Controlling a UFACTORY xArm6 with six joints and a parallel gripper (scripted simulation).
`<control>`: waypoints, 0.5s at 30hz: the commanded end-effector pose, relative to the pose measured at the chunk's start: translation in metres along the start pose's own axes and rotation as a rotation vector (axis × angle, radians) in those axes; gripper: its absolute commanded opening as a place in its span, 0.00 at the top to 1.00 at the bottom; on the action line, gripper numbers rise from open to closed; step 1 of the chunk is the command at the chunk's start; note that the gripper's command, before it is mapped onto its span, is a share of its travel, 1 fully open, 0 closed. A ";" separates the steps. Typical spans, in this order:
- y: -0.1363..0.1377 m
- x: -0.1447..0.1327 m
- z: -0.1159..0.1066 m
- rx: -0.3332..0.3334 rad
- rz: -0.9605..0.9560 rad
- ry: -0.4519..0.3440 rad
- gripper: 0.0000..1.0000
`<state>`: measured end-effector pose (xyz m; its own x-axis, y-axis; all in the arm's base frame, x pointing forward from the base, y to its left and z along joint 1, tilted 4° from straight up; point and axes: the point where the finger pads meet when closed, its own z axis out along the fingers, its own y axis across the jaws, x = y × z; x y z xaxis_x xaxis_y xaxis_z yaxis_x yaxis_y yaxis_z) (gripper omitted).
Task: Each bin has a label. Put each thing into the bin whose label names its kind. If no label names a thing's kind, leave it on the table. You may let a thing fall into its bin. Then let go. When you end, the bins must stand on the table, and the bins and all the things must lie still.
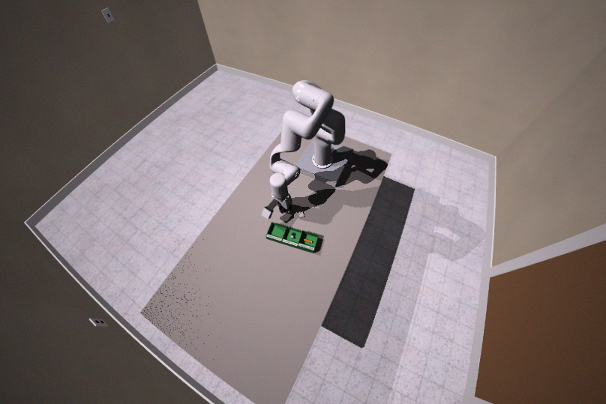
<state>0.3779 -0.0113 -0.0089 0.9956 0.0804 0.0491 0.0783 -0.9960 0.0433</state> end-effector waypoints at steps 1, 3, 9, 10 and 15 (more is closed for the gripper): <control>0.000 0.002 -0.015 0.000 0.000 0.006 1.00; 0.000 0.002 -0.022 0.000 0.000 0.006 1.00; 0.000 0.002 -0.035 0.000 0.000 0.006 1.00; 0.000 0.002 -0.039 0.000 0.000 0.006 1.00; 0.000 0.002 -0.055 0.000 0.000 0.006 1.00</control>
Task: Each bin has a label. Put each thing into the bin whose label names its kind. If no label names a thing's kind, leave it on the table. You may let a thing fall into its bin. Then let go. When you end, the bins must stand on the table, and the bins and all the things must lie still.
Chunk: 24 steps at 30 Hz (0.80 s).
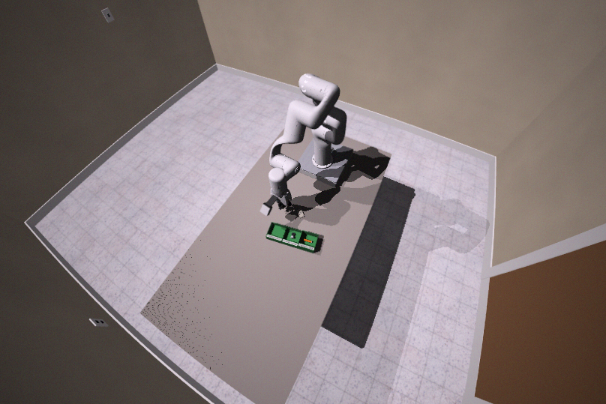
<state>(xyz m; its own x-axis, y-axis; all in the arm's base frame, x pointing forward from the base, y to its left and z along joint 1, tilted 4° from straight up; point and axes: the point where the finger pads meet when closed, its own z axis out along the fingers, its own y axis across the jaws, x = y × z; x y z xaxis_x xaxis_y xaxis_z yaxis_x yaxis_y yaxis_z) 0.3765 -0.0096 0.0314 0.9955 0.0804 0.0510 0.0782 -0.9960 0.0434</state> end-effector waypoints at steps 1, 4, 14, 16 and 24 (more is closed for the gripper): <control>0.000 0.002 -0.018 0.000 0.000 0.004 1.00; 0.000 0.002 -0.018 0.000 0.000 0.004 1.00; 0.000 0.002 -0.018 0.000 0.000 0.004 1.00; 0.000 0.002 -0.018 0.000 0.000 0.004 1.00; 0.000 0.001 -0.025 0.000 0.000 0.004 1.00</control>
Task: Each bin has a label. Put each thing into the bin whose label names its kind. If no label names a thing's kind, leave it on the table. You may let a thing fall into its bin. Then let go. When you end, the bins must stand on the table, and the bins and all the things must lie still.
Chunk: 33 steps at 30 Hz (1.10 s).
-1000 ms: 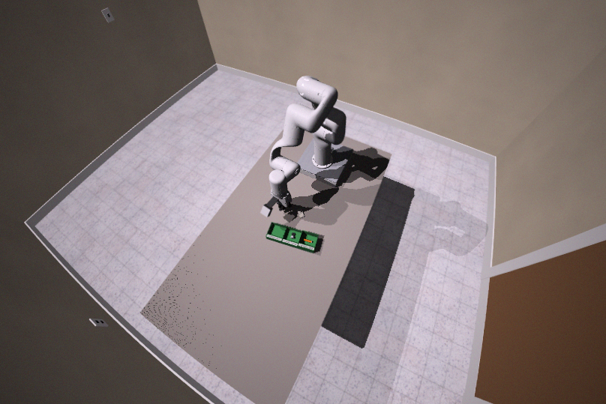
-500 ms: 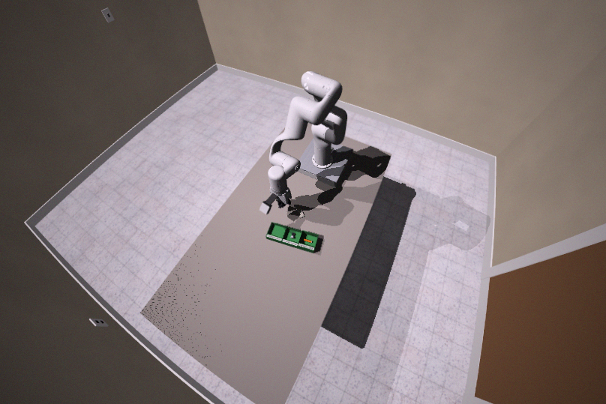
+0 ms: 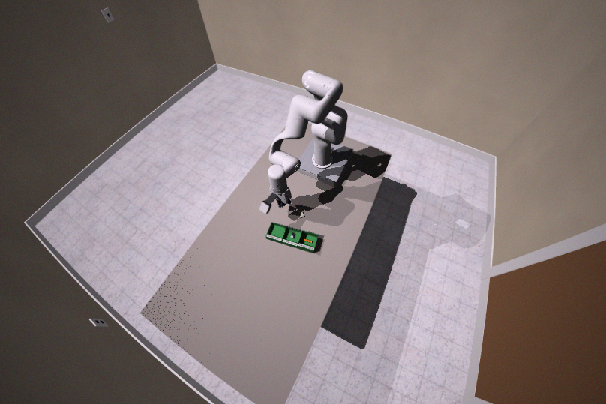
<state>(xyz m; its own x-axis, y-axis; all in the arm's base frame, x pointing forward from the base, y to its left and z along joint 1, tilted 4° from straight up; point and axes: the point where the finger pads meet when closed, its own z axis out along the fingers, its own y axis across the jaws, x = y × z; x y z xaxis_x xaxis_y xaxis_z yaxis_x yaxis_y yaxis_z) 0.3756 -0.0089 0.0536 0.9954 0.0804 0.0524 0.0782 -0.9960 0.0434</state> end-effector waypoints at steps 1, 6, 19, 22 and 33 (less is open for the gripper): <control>-0.005 0.003 -0.003 0.000 0.000 0.003 1.00; -0.022 0.010 -0.003 0.000 0.000 0.003 1.00; -0.095 0.039 -0.003 0.001 0.000 0.003 1.00; -0.100 0.042 -0.003 0.001 0.000 0.003 1.00; -0.148 0.061 -0.003 0.001 -0.100 0.003 1.00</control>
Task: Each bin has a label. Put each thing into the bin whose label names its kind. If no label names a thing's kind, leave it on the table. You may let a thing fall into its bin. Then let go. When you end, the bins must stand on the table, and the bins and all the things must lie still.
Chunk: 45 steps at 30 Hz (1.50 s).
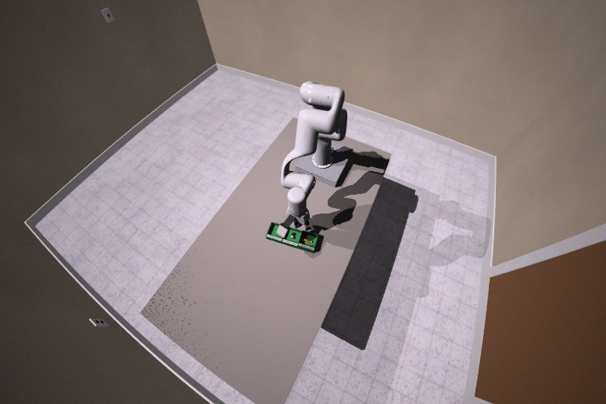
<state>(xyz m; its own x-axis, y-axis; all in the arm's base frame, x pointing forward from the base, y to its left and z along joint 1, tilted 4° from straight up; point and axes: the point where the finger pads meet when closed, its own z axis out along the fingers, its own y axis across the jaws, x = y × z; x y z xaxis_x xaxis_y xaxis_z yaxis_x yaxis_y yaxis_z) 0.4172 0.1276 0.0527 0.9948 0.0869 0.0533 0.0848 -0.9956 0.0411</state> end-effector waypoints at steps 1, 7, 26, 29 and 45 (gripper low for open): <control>-0.021 0.011 -0.001 -0.002 -0.143 0.002 1.00; -0.043 0.020 -0.001 -0.002 -0.302 0.003 1.00; -0.078 0.034 -0.001 -0.016 -0.820 0.011 1.00; -0.078 0.034 -0.001 -0.020 -0.904 0.011 1.00; -0.078 0.034 -0.001 -0.036 -1.334 0.007 1.00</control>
<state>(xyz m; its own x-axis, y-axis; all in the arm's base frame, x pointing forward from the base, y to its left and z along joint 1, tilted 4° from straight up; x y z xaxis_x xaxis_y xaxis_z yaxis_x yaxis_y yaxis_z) 0.4433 0.2076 0.0502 0.2779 0.9597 -0.0409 0.9567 -0.2727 0.1022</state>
